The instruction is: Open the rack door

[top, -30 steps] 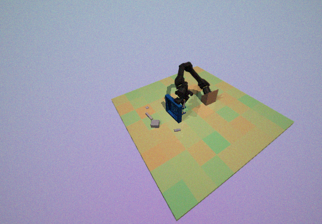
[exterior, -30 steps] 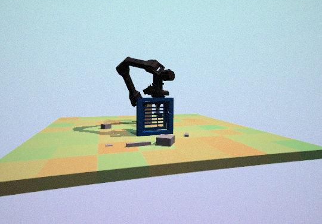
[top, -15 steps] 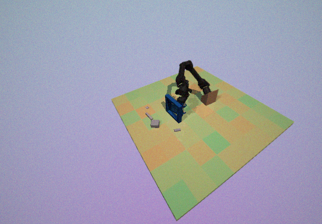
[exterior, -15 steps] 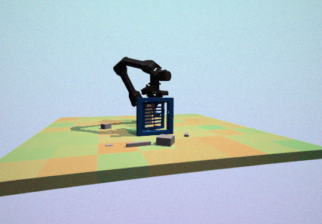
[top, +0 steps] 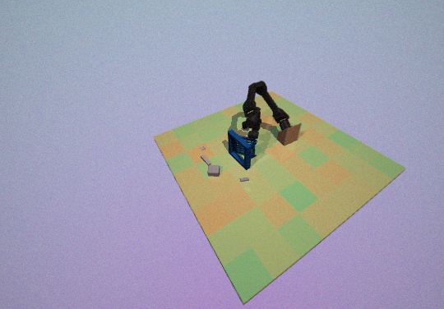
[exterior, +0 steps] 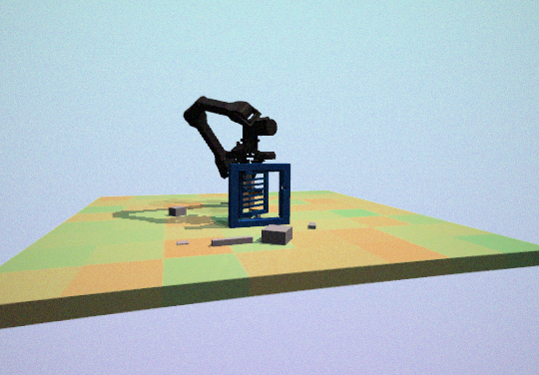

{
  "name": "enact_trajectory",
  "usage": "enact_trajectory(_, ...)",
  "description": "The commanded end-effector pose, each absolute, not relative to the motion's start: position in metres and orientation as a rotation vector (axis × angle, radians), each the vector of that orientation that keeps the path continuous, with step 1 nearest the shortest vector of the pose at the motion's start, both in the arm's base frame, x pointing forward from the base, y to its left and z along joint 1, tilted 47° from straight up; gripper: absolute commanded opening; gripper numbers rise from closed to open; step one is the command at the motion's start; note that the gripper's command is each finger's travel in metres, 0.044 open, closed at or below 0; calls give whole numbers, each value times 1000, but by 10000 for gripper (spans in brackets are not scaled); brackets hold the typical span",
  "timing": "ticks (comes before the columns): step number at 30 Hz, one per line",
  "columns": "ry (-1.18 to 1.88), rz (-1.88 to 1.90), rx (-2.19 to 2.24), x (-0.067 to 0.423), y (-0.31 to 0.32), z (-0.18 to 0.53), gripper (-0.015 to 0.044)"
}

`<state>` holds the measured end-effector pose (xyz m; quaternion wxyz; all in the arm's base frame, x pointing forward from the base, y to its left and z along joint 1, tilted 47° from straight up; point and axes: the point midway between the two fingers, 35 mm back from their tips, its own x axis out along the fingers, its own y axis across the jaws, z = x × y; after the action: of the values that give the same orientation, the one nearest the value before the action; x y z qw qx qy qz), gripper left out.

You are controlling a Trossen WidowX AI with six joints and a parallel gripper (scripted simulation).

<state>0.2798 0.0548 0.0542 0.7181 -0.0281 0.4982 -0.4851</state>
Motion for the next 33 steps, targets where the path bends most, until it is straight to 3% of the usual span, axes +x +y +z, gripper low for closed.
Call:
enact_trajectory(1,1141,-1026,-127,276,50,60,20)
enact_trajectory(33,1386,-714,-538,265,3,108,20)
